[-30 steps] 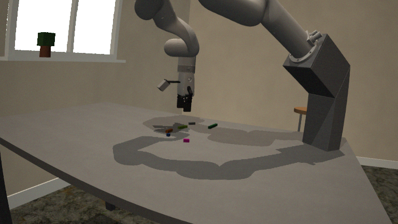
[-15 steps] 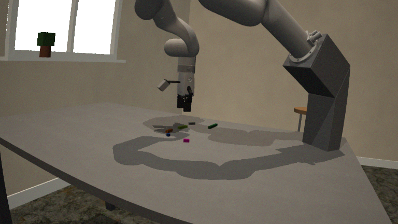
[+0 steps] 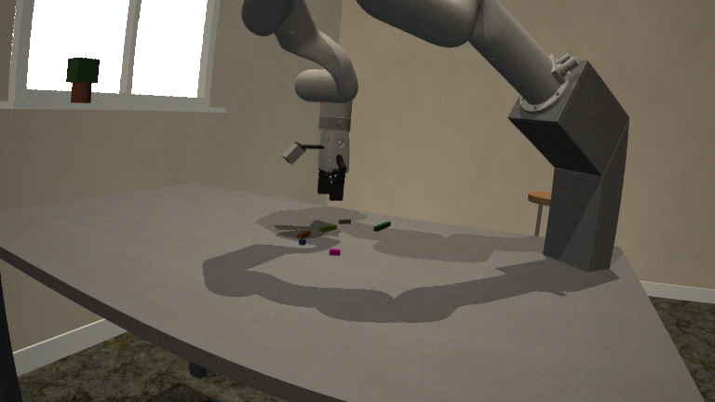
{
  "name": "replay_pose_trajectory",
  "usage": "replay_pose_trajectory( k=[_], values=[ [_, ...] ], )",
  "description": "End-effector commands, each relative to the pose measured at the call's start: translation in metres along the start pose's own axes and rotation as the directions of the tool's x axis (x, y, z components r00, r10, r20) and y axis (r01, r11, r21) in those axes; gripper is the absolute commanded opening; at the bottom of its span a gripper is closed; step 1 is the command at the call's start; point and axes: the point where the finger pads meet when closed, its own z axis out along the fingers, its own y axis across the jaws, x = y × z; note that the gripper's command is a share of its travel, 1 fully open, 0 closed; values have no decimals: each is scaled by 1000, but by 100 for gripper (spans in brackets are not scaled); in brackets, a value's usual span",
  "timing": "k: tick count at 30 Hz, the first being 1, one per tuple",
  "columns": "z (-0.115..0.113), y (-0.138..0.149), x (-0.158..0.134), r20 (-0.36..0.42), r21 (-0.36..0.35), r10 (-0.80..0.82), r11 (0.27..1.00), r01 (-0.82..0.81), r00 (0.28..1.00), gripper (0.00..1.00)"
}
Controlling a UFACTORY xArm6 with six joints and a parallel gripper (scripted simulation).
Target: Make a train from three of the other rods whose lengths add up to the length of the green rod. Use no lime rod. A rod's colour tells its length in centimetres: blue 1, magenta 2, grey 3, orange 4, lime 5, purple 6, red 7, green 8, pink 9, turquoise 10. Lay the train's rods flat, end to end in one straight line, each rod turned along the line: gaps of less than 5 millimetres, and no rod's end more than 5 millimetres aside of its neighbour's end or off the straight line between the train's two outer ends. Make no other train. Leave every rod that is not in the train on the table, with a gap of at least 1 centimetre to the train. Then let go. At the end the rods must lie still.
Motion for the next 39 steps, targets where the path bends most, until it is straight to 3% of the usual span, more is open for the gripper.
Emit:
replay_pose_trajectory(
  k=[1, 33, 39],
  values=[
    [-1, 1, 0, 0, -2, 0, 1000, 0, 1000, 100],
    [-1, 1, 0, 0, -2, -2, 1000, 2, 1000, 100],
    [-1, 0, -5, 0, -2, -91, 996, 91, 996, 100]
  ],
)
